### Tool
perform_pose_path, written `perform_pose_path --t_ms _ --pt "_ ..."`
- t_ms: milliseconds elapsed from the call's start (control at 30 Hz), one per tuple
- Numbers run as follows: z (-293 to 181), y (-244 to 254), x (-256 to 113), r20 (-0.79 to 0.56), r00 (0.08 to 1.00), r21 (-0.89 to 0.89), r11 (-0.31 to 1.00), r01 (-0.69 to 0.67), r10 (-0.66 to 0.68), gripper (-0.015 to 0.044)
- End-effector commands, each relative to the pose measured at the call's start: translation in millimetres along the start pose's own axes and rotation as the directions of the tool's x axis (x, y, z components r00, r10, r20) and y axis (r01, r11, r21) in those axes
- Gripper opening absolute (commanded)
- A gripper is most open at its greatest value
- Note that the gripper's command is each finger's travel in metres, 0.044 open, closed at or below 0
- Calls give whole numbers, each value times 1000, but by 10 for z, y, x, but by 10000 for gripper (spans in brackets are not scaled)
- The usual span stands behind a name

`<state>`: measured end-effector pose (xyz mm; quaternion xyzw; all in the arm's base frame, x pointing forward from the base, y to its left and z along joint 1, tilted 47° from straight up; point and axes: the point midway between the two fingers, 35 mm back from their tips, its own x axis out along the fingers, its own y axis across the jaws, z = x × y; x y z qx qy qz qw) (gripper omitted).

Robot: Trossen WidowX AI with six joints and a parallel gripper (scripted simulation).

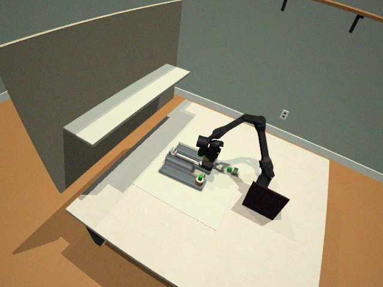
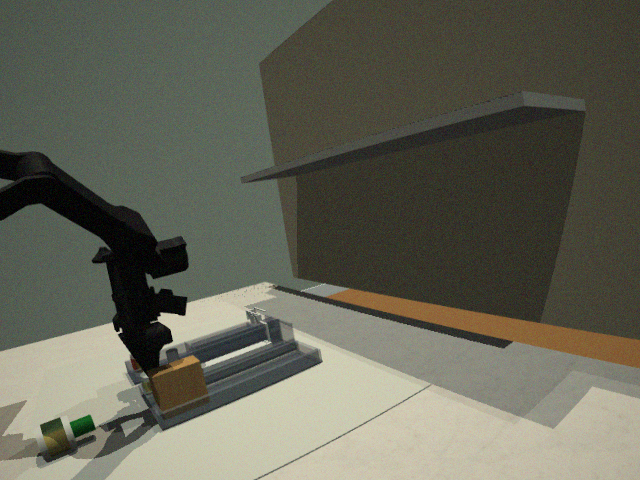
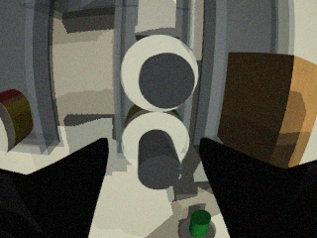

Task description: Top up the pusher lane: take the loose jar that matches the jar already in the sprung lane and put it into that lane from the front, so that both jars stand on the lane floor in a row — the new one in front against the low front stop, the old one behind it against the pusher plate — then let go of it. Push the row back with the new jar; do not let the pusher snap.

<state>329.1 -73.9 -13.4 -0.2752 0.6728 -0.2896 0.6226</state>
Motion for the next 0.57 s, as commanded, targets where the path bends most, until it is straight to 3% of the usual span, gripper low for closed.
perform_pose_path --t_ms 0,533 --pt "21 4 -78 10 1000 5 1000 -5 5 292" --pt "-344 10 -90 9 1000 4 1000 -5 5 292"
